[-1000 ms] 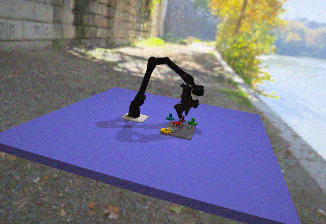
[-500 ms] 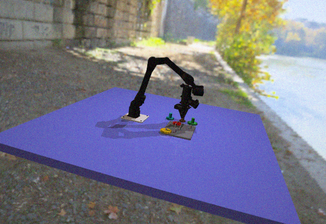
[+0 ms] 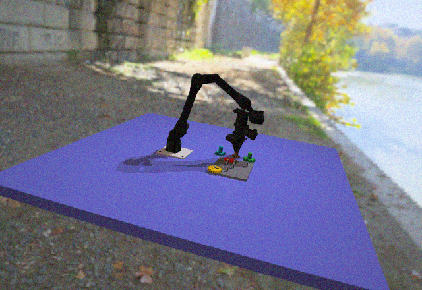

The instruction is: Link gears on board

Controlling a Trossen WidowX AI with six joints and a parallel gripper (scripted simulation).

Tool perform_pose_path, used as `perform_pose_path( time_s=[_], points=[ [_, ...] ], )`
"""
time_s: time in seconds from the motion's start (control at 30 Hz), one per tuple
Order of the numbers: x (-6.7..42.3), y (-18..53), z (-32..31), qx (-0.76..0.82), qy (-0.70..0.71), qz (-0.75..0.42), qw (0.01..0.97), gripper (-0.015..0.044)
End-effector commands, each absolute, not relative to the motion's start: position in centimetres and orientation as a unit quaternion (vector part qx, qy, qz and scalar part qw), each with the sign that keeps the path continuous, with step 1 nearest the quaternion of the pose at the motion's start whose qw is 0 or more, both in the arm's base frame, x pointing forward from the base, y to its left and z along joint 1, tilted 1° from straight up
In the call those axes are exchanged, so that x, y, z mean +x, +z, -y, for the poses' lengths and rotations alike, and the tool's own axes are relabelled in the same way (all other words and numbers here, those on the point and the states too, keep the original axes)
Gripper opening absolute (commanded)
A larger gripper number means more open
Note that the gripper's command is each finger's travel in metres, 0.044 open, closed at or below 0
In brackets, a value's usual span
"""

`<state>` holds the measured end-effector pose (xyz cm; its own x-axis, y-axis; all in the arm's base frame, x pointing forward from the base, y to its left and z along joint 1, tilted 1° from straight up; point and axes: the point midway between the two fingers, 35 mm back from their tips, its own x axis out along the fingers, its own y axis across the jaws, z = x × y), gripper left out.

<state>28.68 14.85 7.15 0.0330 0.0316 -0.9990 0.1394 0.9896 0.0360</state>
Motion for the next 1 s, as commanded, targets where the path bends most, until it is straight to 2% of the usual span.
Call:
perform_pose_path(
  time_s=[0.0,0.97],
  points=[
    [28.9,7.8,-15.0,0.065,-0.038,-0.694,0.716,0.0000],
    [29.7,13.4,-15.3,0.067,-0.035,-0.692,0.718,0.0000]
  ],
)
